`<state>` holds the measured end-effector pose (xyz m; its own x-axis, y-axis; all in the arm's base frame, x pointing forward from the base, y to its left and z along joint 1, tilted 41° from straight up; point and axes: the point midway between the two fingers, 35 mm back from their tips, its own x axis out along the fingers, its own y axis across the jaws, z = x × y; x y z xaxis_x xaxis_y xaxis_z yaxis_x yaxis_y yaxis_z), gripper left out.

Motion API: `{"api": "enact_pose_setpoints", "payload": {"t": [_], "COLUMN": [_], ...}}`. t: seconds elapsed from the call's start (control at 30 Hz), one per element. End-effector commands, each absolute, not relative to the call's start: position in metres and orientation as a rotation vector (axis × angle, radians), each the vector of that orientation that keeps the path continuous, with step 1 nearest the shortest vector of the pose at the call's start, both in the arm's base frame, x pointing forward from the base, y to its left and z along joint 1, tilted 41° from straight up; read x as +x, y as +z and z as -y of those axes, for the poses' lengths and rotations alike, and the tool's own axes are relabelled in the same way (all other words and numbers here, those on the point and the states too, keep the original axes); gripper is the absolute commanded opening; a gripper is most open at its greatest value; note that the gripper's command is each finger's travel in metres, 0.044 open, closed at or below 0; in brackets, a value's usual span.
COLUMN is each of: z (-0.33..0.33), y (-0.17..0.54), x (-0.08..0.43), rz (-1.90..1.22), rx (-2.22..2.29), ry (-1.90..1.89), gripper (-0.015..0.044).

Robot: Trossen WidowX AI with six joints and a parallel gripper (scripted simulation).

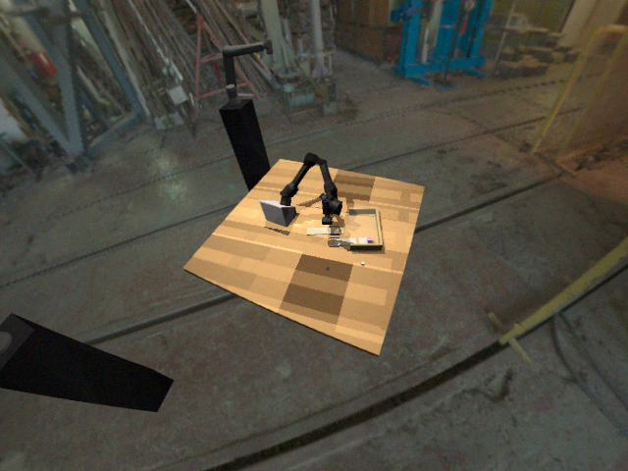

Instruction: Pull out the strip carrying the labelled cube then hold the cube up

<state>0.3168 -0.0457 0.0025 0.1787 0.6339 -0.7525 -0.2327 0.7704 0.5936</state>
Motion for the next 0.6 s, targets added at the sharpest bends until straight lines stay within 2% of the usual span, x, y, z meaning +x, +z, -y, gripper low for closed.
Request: {"api": "enact_pose_setpoints", "payload": {"t": [0.0, 0.57], "z": [0.045, 0.068], "y": [0.001, 0.028], "x": [0.302, 0.295], "rz": [-1.25, -1.251], "rx": [0.38, 0.379], "ry": [0.628, 0.626], "gripper": [0.0, 0.0]}}
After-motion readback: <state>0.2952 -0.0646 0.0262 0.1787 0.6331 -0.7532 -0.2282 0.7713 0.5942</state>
